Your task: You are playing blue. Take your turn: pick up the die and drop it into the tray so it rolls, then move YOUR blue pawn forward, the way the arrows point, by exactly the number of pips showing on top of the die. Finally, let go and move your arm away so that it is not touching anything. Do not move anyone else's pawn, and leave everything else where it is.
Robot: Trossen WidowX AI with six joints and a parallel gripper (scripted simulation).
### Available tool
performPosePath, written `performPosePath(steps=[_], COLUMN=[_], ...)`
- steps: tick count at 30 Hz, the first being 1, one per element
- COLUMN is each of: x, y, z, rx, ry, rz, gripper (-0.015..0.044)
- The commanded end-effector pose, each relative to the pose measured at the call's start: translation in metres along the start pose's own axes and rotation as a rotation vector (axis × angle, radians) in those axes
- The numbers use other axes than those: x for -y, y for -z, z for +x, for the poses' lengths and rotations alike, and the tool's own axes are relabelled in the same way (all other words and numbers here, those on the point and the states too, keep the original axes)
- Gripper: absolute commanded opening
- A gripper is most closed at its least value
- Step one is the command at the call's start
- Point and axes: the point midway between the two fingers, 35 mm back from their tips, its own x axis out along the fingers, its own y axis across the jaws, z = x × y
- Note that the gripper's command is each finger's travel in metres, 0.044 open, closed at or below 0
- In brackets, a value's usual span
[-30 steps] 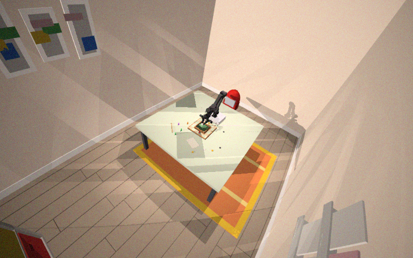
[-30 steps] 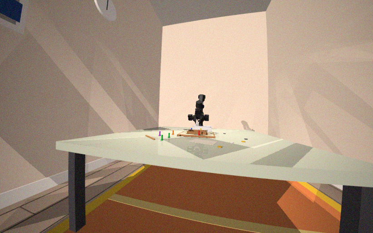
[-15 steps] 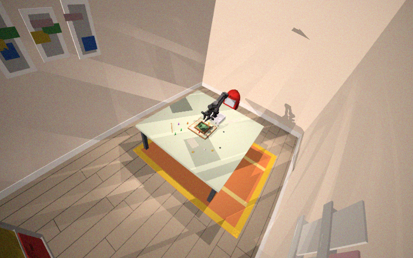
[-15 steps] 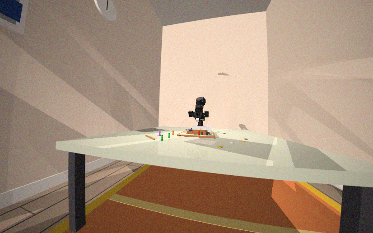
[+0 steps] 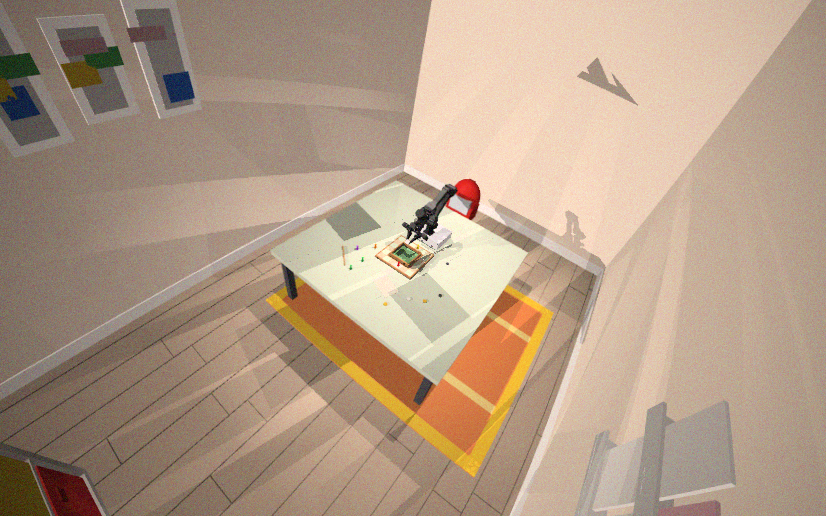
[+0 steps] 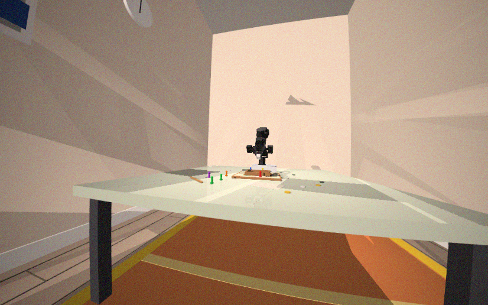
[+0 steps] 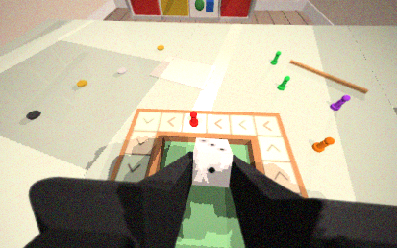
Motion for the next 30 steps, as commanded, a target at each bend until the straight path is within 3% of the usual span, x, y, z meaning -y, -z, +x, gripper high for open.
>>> performPosePath(steps=[1, 14, 17, 30], x=[0.0, 0.0, 0.0, 0.0], y=[0.0, -0.03, -0.029, -0.012], z=[0.0, -0.026, -0.022, 0.016], rx=[-0.001, 0.003, -0.074, -0.71], ry=[0.0, -0.004, -0.004, -0.002], rz=[0.0, -0.004, -0.004, -0.005], gripper=[0.0105, 0.044, 0.044, 0.044])
